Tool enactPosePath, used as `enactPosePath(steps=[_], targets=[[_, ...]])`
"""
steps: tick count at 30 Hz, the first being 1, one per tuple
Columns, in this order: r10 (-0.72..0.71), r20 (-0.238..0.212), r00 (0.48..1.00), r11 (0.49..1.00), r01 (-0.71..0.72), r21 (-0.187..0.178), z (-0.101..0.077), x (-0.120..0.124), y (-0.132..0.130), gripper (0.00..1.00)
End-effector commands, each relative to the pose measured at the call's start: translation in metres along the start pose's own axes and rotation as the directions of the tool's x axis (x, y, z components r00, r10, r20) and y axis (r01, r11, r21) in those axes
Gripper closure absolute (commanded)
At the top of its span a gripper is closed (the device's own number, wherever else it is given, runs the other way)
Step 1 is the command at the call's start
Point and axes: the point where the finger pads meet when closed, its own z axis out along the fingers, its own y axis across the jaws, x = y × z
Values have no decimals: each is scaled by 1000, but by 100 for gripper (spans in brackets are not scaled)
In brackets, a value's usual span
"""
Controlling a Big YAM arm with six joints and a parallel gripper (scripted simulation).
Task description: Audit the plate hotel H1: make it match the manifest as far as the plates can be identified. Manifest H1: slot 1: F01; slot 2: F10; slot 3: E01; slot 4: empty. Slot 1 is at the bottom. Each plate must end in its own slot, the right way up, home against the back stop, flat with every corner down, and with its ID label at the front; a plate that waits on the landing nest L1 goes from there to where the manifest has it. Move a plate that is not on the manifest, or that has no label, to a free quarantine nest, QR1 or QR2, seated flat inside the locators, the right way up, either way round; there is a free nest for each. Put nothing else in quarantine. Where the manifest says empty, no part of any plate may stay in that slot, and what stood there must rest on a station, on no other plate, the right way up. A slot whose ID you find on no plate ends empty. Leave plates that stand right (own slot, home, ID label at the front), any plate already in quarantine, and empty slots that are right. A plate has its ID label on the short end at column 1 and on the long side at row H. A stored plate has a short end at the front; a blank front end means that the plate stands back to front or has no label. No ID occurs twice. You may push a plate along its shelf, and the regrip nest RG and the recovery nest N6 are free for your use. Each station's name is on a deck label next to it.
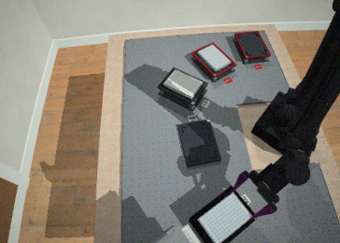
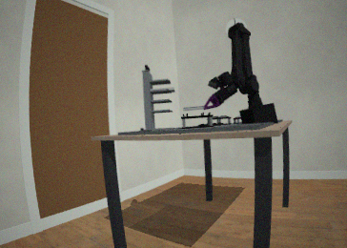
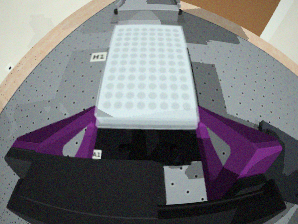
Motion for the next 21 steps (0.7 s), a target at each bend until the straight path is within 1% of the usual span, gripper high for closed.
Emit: enactPosePath(steps=[1,7,21], targets=[[5,19,1000,1000,-5,9,1,-3,-5,14],[7,23,1000,1000,-7,7,3,-3,-3,14],[4,18,1000,1000,-4,9,5,5,-5,14]])
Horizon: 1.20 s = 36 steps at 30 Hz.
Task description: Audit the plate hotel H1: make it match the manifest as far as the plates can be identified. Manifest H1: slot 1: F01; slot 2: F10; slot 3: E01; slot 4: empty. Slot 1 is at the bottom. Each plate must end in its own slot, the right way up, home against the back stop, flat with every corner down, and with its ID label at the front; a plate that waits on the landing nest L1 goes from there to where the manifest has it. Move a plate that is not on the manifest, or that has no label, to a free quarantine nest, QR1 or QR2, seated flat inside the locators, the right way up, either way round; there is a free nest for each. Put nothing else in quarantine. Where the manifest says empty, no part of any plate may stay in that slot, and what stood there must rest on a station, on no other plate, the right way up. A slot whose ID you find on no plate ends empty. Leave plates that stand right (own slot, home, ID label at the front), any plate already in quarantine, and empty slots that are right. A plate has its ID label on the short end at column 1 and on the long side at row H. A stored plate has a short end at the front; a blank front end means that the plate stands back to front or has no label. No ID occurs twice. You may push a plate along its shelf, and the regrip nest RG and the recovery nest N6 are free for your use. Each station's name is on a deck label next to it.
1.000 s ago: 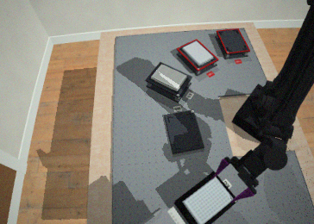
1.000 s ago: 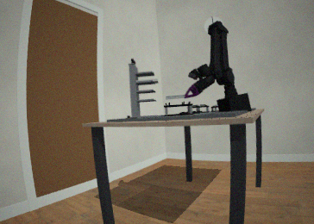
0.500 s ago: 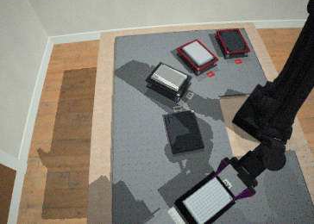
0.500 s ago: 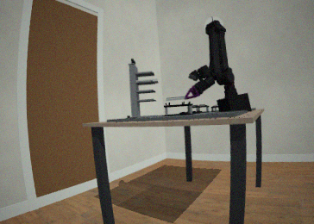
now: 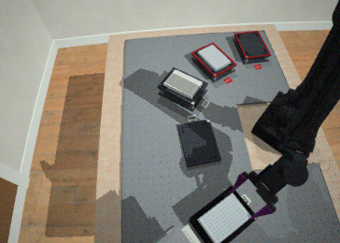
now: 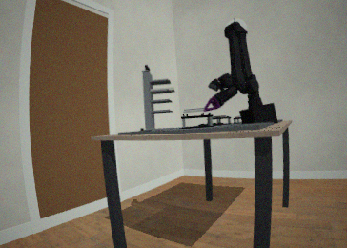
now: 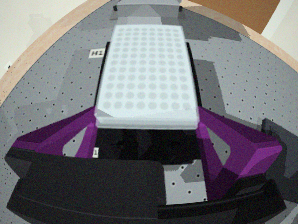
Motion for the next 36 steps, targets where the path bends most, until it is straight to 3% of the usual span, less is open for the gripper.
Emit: enactPosePath(steps=[1,36], targets=[[5,19,1000,1000,-5,9,0,-4,-5,14],[7,23,1000,1000,-7,8,9,8,-4,14]])
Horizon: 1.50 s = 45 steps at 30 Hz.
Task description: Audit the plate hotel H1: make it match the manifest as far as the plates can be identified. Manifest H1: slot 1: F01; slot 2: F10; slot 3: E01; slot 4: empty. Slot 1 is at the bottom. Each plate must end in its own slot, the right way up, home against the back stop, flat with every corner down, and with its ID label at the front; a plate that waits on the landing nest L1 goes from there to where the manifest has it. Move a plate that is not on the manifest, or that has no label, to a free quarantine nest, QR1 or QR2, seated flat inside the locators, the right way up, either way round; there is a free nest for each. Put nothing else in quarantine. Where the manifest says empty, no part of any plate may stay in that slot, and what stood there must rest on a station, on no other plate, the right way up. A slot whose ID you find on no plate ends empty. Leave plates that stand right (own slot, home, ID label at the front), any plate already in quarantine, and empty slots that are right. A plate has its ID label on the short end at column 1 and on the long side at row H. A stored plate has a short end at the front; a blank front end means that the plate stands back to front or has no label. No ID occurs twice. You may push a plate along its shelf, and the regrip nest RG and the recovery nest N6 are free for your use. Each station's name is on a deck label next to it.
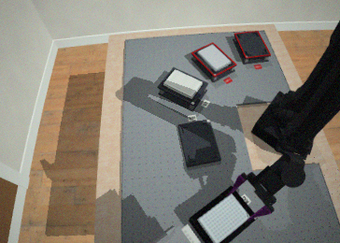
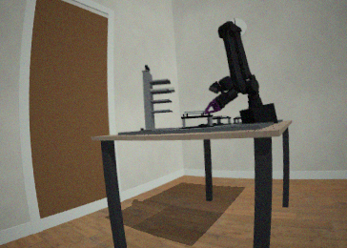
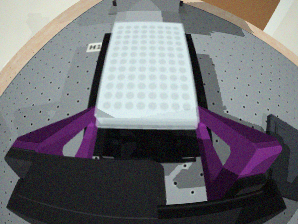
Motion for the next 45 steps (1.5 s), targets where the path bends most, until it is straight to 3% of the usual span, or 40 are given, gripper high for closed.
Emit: enactPosePath(steps=[1,24,25,39,40,45], targets=[[6,23,1000,1000,-7,8,3,-5,-3,14],[11,21,1000,1000,-11,-1,6,3,0,14],[11,21,1000,1000,-11,-1,6,3,0,7],[11,21,1000,1000,-11,-1,6,3,0,7],[11,21,1000,1000,-11,-1,6,3,0,0],[11,21,1000,1000,-11,-1,6,3,0,0]])
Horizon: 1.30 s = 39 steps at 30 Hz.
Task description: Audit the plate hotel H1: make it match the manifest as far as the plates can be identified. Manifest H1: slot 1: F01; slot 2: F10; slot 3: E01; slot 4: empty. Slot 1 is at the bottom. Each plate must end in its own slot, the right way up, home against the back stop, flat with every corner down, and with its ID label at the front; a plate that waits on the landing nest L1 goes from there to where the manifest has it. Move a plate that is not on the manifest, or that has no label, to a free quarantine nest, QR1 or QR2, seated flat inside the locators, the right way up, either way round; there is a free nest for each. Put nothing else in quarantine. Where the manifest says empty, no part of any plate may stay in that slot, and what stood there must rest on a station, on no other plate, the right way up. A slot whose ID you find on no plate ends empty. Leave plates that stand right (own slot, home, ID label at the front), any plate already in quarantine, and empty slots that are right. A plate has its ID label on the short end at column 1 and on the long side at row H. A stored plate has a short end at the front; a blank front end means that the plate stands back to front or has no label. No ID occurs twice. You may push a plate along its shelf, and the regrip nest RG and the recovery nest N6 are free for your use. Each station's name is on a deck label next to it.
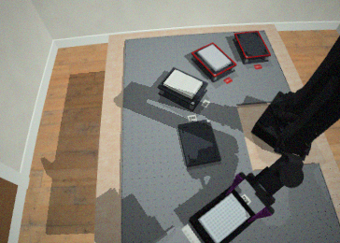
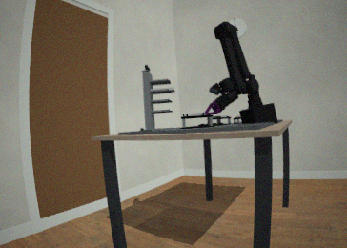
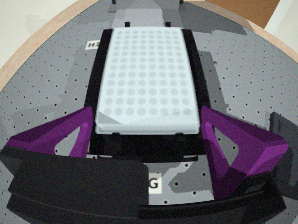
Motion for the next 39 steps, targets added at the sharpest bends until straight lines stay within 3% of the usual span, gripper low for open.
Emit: enactPosePath(steps=[1,10,22,39], targets=[[7,14,1000,1000,-7,0,2,-4,1,0],[5,16,1000,1000,-5,9,3,-9,-2,0],[8,7,1000,1000,-8,-7,-12,-17,2,0],[22,25,999,1000,-22,-12,-22,-48,8,0]])
